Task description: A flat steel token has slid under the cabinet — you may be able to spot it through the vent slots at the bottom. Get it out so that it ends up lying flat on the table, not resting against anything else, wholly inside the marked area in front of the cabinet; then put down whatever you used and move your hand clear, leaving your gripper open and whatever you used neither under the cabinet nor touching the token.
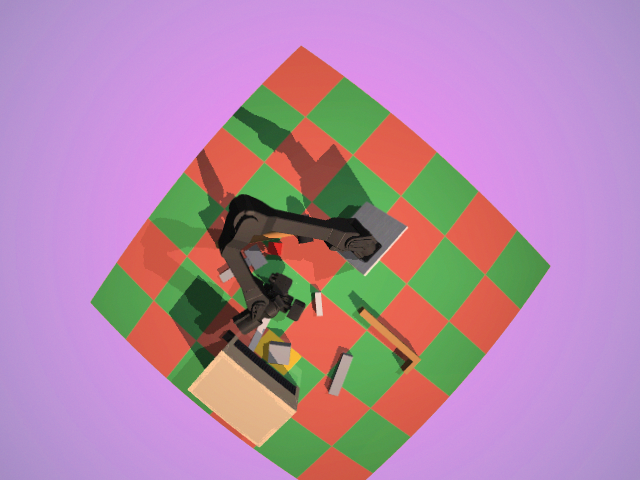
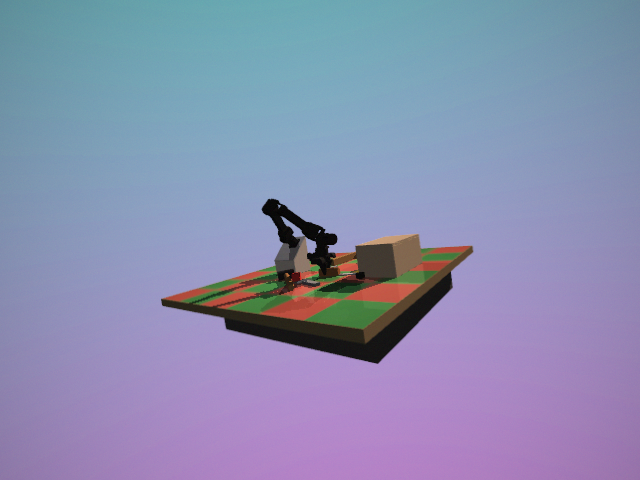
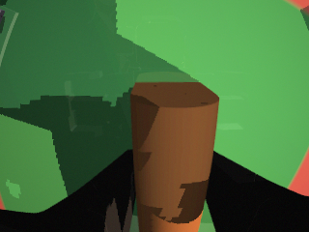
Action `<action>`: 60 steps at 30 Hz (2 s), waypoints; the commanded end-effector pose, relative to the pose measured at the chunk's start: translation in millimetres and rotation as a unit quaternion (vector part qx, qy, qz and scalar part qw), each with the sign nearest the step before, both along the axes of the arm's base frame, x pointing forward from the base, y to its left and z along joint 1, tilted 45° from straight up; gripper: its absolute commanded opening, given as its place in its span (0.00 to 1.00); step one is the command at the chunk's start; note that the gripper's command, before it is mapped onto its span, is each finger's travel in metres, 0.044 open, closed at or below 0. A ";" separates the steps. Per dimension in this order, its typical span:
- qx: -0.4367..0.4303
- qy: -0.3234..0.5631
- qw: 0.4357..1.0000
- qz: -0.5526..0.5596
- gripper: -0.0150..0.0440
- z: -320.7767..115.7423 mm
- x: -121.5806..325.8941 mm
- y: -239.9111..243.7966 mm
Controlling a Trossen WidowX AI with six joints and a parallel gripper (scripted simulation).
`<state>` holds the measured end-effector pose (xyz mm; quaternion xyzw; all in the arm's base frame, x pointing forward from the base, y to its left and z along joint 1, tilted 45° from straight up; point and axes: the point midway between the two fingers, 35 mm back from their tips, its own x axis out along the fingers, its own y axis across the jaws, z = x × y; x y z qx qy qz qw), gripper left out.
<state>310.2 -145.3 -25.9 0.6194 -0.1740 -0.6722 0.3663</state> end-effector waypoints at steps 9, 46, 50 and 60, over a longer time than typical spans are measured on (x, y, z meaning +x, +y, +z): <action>0.001 -0.008 1.000 -0.001 0.25 -1.6 18.0 3.0; 0.001 -0.009 1.000 -0.001 0.25 -7.0 55.0 11.3; 0.001 -0.009 1.000 -0.001 0.25 -7.5 58.9 12.1; 0.002 -0.009 1.000 -0.001 0.25 -8.6 68.4 14.1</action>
